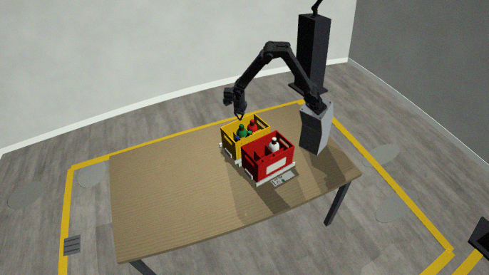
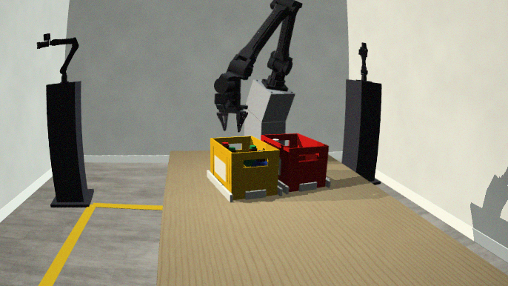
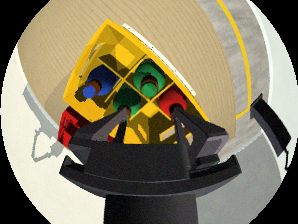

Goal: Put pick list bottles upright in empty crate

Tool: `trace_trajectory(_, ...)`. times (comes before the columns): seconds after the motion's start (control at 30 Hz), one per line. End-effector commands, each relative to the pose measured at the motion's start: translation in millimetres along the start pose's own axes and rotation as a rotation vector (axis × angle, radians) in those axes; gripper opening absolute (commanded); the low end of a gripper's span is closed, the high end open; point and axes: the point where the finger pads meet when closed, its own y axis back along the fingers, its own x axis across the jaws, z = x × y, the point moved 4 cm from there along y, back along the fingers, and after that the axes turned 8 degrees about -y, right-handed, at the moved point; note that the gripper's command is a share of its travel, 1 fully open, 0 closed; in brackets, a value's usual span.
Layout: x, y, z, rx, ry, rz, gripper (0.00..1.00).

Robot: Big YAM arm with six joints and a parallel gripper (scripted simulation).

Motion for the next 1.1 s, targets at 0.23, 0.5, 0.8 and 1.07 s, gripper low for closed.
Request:
trace_trajectory(0.23, -8, 9.1, 2, -0.012, -0.011, 0.001, 0.61)
trace_trajectory(0.5, -11, -6.3, 0, -0.003, -0.022, 0.0, 0.61)
trace_trajectory(0.8, 3, -21.2, 2, -0.003, 0.001, 0.004, 0.61)
trace_trajectory(1.07, 4, -27.7, 7, -0.012, 0.004, 0.004, 0.61)
